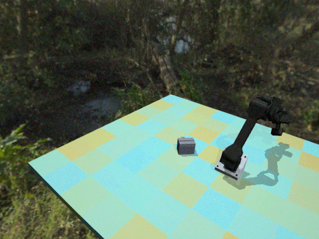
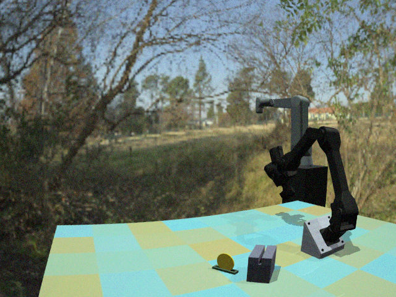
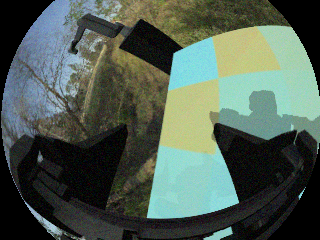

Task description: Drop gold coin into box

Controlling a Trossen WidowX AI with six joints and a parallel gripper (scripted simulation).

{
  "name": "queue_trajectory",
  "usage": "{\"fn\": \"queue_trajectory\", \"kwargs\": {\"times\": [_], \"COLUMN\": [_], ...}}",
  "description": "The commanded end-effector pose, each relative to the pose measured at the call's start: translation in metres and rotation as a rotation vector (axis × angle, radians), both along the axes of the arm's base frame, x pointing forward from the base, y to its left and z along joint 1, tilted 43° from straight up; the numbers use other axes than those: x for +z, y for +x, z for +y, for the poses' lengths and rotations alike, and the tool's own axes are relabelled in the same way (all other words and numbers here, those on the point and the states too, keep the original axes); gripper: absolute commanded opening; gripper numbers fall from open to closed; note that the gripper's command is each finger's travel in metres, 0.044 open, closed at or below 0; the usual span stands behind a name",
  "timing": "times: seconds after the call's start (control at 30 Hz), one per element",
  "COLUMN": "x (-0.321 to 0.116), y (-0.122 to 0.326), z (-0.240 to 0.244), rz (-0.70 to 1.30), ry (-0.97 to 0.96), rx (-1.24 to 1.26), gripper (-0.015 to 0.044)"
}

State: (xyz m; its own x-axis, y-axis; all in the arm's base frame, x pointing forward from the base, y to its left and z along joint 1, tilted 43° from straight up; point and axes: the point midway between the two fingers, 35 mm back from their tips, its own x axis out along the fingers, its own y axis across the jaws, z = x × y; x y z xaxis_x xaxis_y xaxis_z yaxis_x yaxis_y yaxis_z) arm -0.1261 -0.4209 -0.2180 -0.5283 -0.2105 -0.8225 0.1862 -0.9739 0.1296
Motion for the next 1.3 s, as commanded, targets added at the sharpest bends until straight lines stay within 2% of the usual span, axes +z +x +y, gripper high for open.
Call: {"fn": "queue_trajectory", "kwargs": {"times": [0.0, 0.27, 0.8, 1.27], "x": [0.000, 0.018, 0.051, 0.089], "y": [0.003, 0.109, 0.239, 0.334], "z": [-0.001, -0.014, 0.011, 0.068], "rz": [-0.001, -0.029, -0.018, 0.039], "ry": [0.011, 0.400, 0.735, 0.815], "rx": [0.019, 0.817, 1.873, 2.739], "gripper": [0.0374, 0.0164, 0.0161, 0.0161]}}
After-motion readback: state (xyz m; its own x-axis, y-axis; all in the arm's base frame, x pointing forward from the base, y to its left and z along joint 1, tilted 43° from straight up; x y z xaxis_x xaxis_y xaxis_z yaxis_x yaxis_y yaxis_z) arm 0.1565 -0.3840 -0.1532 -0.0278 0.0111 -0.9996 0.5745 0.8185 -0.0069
